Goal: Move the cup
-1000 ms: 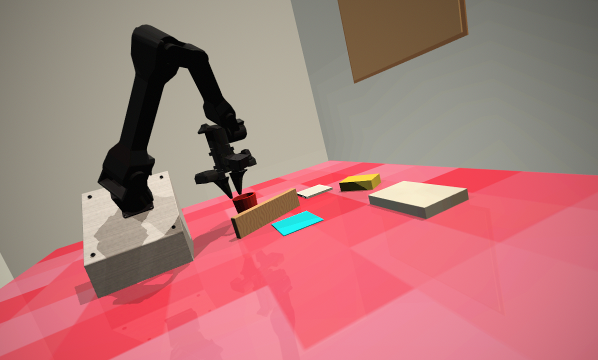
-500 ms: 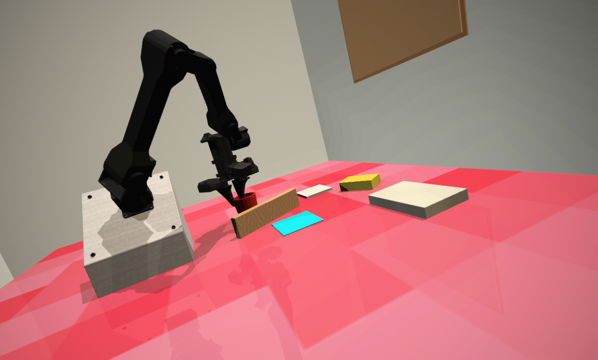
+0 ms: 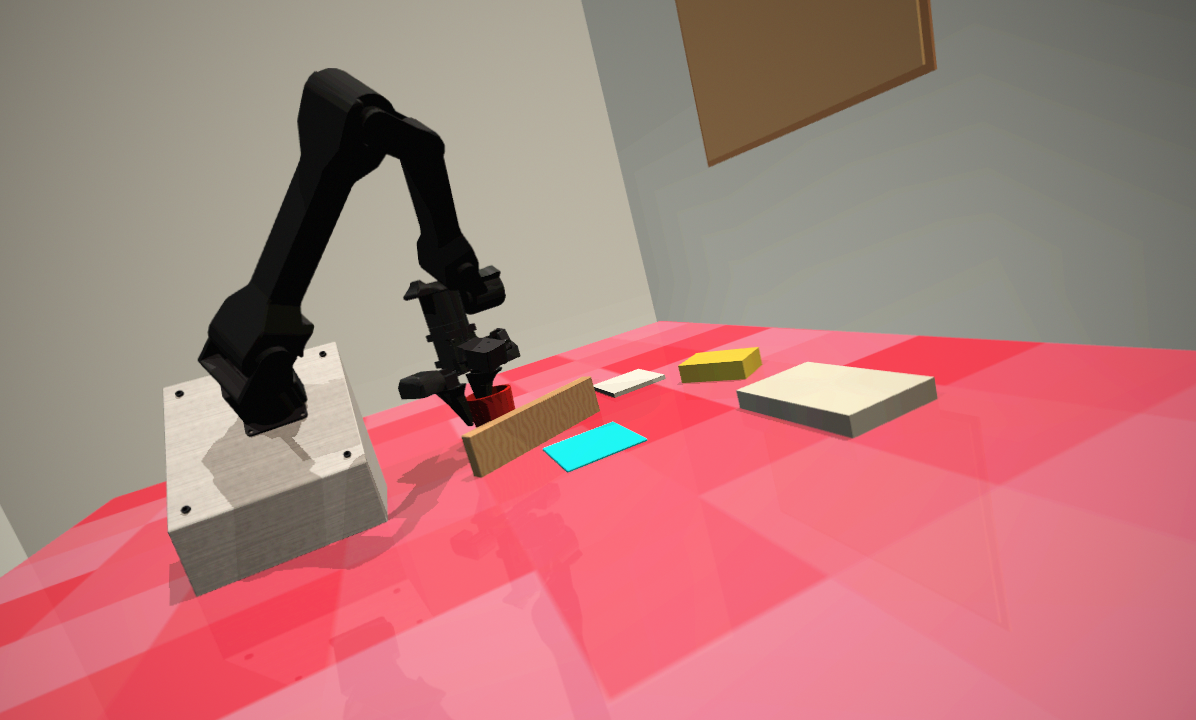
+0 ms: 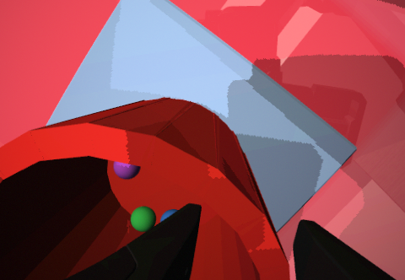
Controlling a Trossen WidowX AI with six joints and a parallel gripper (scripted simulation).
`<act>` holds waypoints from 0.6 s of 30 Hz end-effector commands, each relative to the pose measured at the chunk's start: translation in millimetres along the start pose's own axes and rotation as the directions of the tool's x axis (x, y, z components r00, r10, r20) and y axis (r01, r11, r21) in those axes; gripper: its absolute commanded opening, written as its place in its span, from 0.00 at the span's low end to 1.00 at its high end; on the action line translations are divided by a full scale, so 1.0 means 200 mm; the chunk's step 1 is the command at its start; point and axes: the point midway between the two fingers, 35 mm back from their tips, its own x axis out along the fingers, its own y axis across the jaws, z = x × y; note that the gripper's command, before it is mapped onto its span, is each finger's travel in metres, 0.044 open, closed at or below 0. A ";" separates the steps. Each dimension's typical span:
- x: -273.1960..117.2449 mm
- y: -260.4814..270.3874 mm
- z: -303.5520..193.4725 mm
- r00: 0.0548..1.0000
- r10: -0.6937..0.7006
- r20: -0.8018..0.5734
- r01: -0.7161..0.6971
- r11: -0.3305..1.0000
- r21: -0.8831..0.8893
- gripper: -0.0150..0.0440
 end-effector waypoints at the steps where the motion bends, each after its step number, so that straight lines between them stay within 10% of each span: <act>1: 0.02 -0.01 0.00 1.000 -0.007 0.006 0.007 1.000 -0.010 0.50; 18: 0.01 -0.01 0.00 1.000 -0.003 0.000 0.003 1.000 -0.002 0.25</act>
